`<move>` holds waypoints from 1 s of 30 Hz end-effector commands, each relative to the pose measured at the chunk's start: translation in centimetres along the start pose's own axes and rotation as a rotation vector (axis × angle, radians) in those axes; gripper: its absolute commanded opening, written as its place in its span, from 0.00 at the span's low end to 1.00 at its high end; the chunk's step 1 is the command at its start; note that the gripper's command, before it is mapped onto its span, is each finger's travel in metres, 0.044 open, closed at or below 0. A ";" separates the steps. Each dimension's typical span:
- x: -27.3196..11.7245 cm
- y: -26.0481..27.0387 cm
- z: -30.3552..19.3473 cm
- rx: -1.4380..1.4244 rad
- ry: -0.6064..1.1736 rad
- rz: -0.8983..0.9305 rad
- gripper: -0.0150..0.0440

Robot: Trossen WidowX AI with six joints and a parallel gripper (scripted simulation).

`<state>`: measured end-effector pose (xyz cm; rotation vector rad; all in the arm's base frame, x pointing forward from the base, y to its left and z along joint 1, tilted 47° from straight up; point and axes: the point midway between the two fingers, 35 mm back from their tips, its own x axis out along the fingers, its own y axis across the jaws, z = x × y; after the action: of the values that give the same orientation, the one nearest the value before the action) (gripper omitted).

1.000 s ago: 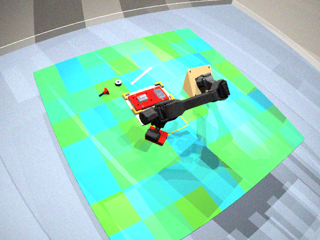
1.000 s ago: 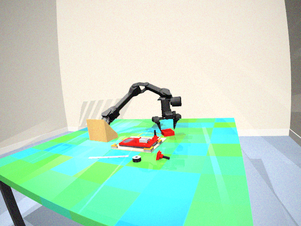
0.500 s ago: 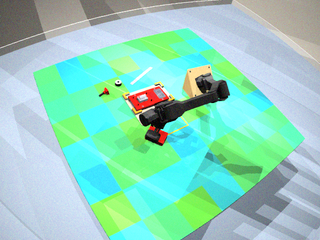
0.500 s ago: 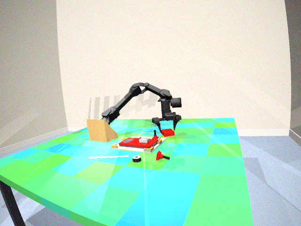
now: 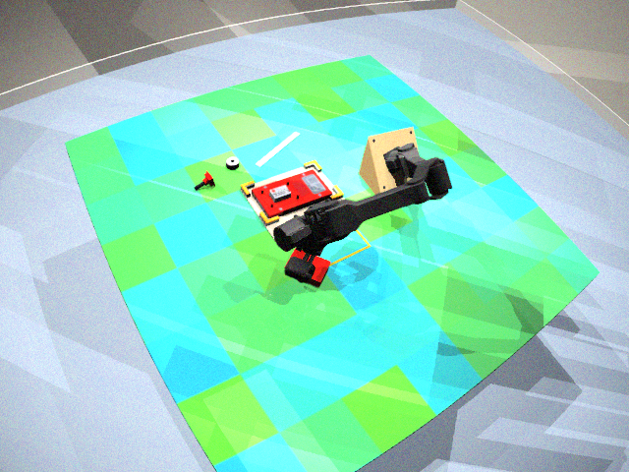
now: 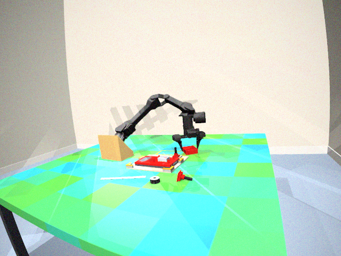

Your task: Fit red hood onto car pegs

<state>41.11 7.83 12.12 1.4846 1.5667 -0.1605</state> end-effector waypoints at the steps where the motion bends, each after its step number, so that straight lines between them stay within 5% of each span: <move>1: 0.3 -0.1 0.1 0.005 -0.004 -0.003 1.00; 6: 0.1 0.0 0.0 0.000 0.000 0.000 0.82; 15: 0.1 0.0 0.0 0.000 0.000 0.000 0.72; 25: -1.7 0.0 0.0 0.002 -0.001 0.001 0.28; 30: -3.6 0.0 0.0 0.002 -0.001 0.000 0.25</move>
<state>40.61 6.13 13.58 1.4836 1.5716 -0.1720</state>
